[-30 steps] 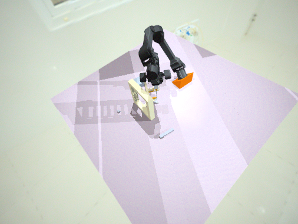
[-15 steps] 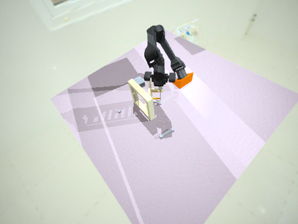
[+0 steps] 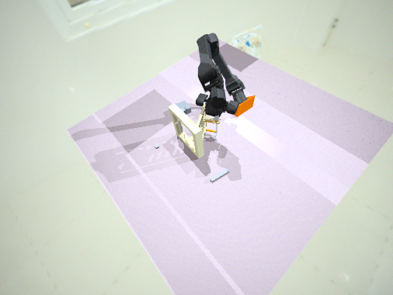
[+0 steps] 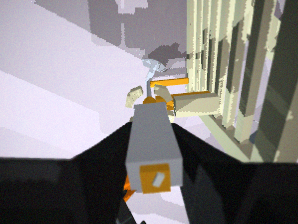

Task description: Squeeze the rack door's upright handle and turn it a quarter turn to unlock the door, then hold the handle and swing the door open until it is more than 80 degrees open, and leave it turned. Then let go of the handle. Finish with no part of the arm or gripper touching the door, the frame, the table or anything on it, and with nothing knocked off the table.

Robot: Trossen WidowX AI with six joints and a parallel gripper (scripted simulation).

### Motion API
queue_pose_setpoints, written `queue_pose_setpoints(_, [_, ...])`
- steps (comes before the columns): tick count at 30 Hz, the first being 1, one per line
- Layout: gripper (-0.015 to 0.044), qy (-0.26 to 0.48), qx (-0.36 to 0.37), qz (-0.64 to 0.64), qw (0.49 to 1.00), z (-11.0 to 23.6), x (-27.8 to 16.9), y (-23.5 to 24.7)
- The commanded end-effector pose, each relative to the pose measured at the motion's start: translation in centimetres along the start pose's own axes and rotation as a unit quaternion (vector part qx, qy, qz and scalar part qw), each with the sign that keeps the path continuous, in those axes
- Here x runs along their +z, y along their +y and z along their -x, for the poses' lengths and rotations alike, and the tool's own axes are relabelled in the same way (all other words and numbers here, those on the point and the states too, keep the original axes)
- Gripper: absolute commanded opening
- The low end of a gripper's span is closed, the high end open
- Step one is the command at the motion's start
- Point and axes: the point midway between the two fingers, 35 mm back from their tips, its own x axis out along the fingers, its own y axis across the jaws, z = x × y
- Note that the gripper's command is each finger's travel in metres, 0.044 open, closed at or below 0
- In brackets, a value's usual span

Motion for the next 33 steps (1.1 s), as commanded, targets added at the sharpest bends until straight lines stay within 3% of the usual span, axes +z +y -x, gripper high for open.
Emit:
queue_pose_setpoints(1, [0.0019, 0.0, 0.0, -0.037, 0.999, 0.0, 0.3, 0.4])
queue_pose_setpoints(33, [0.0019, -0.001, 0.002, -0.316, 0.949, 0.0, 4.4, 6.5])
